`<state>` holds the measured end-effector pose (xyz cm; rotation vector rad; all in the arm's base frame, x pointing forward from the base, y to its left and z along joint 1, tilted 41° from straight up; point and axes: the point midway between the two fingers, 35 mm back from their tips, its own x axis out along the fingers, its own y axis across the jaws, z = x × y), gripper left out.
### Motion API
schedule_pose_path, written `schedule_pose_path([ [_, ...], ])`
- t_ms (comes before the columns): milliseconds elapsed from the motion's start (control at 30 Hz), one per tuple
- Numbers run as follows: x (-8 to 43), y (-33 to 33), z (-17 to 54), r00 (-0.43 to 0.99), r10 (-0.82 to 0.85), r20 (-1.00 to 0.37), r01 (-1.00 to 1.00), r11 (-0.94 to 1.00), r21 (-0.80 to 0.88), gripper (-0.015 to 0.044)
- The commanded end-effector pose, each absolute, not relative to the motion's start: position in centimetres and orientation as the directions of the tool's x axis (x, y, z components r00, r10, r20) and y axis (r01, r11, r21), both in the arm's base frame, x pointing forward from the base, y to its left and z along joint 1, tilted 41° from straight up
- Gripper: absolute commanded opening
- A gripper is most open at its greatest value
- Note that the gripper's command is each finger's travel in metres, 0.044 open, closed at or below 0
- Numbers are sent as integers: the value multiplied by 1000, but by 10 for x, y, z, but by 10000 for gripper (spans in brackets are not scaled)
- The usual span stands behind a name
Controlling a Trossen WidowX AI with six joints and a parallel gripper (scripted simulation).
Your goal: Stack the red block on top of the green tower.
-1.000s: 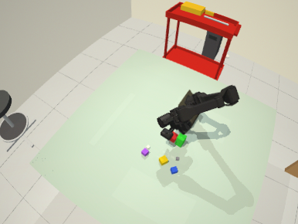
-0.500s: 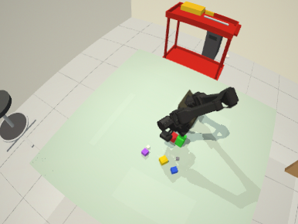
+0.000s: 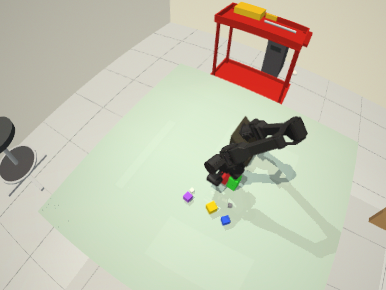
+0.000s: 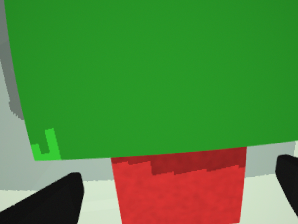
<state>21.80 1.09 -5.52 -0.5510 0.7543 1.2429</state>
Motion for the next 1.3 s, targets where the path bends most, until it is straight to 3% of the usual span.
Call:
schedule_pose_path([
  [0, 217, 15, -59, 139, 634, -761, -968, 251, 32, 440],
  [500, 217, 18, -62, 139, 635, -760, -968, 251, 32, 440],
  [800, 217, 18, -62, 139, 635, -760, -968, 251, 32, 204],
  [1033, 217, 18, -62, 139, 635, -760, -968, 251, 32, 157],
  [1233, 216, 8, -51, 139, 633, -761, -968, 251, 32, 0],
  [1267, 215, 5, -48, 139, 633, -761, -968, 251, 32, 0],
])
